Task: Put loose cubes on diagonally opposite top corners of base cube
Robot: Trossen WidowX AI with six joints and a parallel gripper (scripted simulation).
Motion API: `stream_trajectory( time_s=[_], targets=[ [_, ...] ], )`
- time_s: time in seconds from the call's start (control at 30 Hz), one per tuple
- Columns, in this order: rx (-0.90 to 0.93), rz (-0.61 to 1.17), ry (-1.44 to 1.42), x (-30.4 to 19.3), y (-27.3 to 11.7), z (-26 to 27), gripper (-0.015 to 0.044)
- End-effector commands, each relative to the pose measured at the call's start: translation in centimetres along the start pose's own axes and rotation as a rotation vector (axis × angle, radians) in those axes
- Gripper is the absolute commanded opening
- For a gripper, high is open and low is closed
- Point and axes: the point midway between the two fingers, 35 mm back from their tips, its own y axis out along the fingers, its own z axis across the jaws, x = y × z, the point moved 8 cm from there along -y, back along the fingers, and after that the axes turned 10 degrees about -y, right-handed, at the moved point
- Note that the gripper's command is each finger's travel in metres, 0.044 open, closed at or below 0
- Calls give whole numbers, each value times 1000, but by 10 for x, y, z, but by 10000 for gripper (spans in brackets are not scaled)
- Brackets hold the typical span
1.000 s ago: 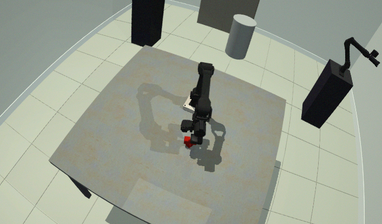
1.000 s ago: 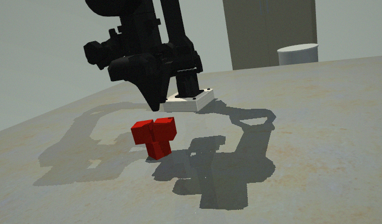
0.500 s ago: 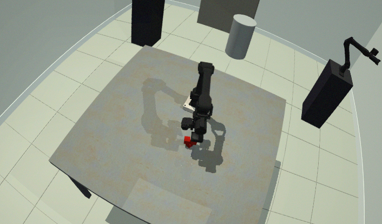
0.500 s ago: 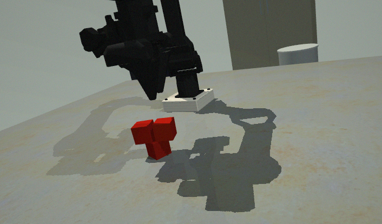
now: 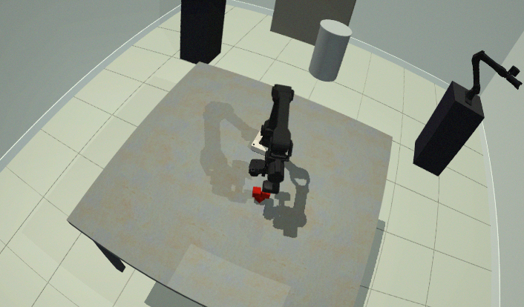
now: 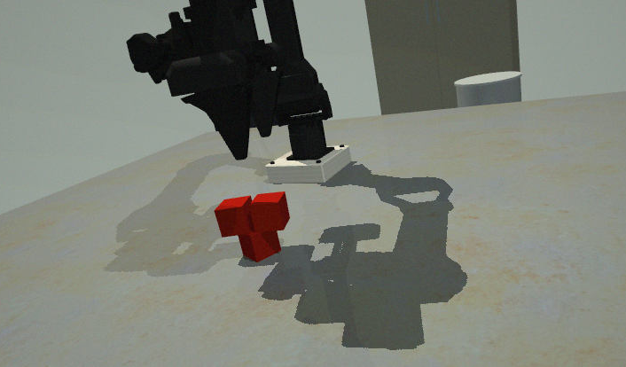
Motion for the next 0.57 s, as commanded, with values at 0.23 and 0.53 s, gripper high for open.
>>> stream_trajectory(
  time_s=[0.23, 0.53],
  targets=[
    [0, 8, 1, -102, -3, 10, 400],
    [0, 8, 1, -104, -3, 10, 400]
  ],
)
